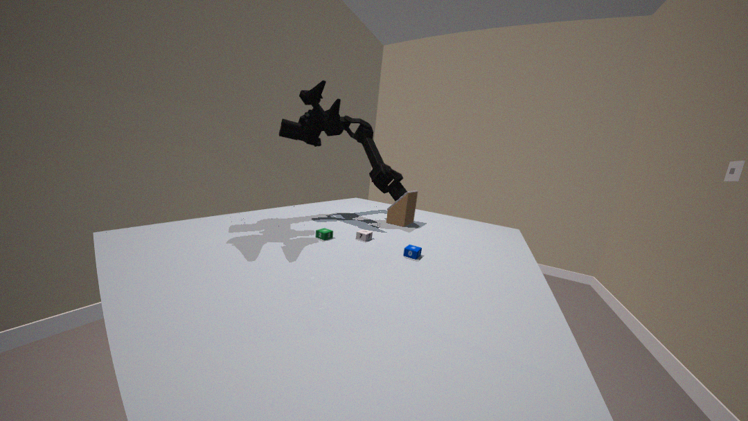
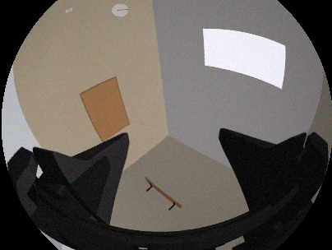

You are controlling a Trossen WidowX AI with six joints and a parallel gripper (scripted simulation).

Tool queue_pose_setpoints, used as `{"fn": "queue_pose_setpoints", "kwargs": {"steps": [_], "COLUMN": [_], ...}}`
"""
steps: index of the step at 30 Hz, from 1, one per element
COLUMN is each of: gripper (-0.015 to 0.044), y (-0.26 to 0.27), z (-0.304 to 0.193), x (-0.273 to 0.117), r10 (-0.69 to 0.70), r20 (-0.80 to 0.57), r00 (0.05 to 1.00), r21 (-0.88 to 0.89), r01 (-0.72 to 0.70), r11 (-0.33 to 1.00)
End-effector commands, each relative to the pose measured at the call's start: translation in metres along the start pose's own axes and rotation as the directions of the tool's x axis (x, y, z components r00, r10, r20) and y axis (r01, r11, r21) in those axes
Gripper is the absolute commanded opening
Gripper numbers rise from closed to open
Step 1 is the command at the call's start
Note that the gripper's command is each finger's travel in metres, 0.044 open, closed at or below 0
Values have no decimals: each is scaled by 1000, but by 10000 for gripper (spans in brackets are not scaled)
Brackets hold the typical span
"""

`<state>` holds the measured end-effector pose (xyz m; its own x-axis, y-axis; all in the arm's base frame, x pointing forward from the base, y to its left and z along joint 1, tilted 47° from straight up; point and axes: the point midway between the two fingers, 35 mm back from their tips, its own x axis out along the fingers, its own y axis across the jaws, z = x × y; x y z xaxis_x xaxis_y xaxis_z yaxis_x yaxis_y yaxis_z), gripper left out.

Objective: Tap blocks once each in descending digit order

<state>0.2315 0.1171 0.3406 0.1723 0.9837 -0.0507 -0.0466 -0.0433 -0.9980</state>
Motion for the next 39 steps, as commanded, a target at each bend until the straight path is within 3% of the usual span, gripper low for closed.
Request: {"fn": "queue_pose_setpoints", "kwargs": {"steps": [1, 5, 10, 14, 20, 23, 28, 39], "gripper": [400, 400, 400, 400, 400, 400, 400, 400], "y": [2, 43, 105, 148, 185, 202, 220, 234], "z": [-1, -22, -45, -56, -65, -70, -78, -96], "x": [1, 11, 15, 9, -4, -13, -26, -47], "r10": [11, 229, 553, 756, 912, 967, 999, 932], "r20": [-2, -32, -31, -10, 10, 14, 3, -78], "r00": [1000, 973, 833, 655, 410, 255, 35, -354], "r21": [19, 397, 824, 975, 990, 948, 870, 594], "r01": [-10, -198, -291, -160, 122, 305, 492, 734], "r11": [1000, 896, 485, 152, -66, -94, -20, 329]}}
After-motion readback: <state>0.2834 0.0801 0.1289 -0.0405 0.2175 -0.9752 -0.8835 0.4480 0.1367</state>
